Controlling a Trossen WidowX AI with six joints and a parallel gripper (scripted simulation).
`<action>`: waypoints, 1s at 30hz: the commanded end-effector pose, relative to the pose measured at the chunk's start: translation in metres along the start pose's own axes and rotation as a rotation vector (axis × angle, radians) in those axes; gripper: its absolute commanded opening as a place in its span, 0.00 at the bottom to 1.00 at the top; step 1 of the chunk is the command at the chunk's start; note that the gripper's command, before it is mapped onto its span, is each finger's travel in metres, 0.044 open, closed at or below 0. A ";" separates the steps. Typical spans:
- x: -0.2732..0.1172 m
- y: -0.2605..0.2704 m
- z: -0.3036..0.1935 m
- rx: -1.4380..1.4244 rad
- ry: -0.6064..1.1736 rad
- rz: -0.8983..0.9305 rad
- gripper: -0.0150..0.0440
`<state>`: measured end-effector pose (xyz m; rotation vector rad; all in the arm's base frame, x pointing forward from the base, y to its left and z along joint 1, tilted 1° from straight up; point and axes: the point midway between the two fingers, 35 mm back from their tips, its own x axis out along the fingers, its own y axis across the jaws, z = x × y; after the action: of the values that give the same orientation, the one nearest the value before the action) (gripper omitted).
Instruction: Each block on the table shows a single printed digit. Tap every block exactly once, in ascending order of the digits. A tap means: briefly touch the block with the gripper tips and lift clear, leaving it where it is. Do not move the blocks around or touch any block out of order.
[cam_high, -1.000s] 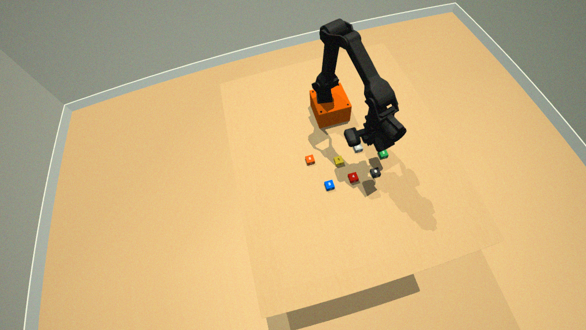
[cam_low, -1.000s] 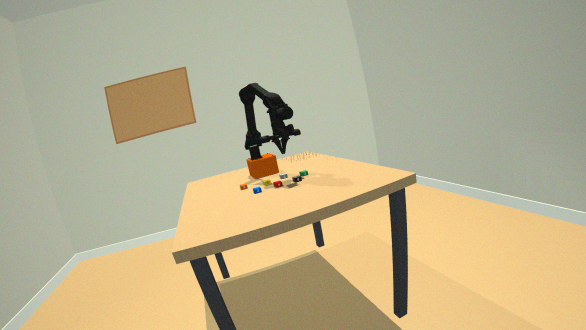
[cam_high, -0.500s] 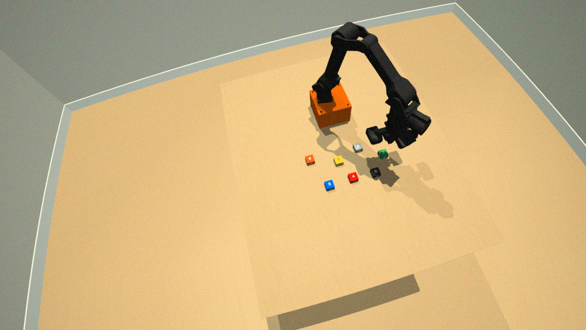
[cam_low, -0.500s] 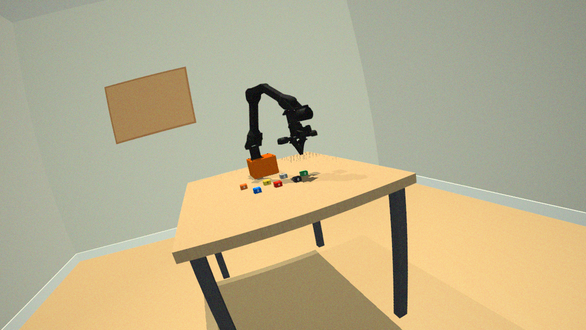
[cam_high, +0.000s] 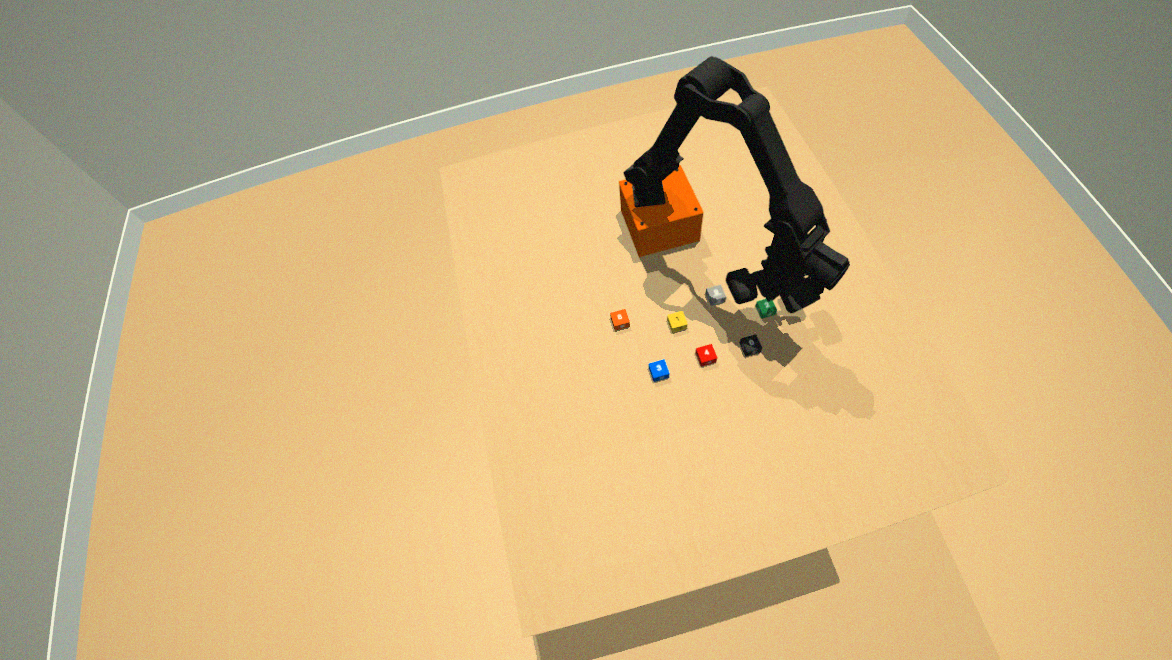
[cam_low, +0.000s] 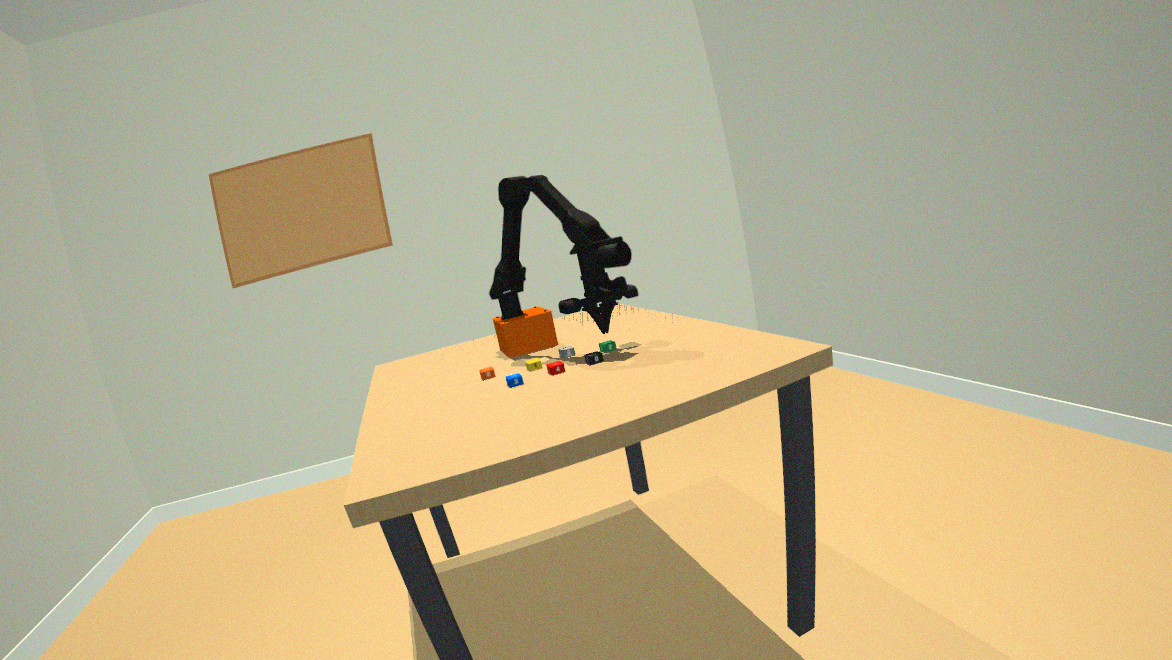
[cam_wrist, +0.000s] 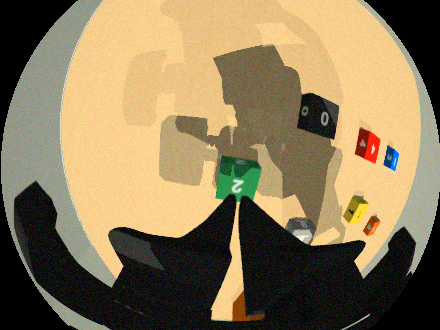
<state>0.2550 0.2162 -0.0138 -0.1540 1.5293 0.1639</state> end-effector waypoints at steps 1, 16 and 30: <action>0.010 -0.001 -0.002 0.004 0.007 -0.003 0.29; 0.027 -0.001 -0.002 0.004 0.007 -0.003 0.29; -0.016 0.000 0.000 0.004 0.007 -0.003 0.29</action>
<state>0.2521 0.2138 -0.0139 -0.1630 1.5447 0.1560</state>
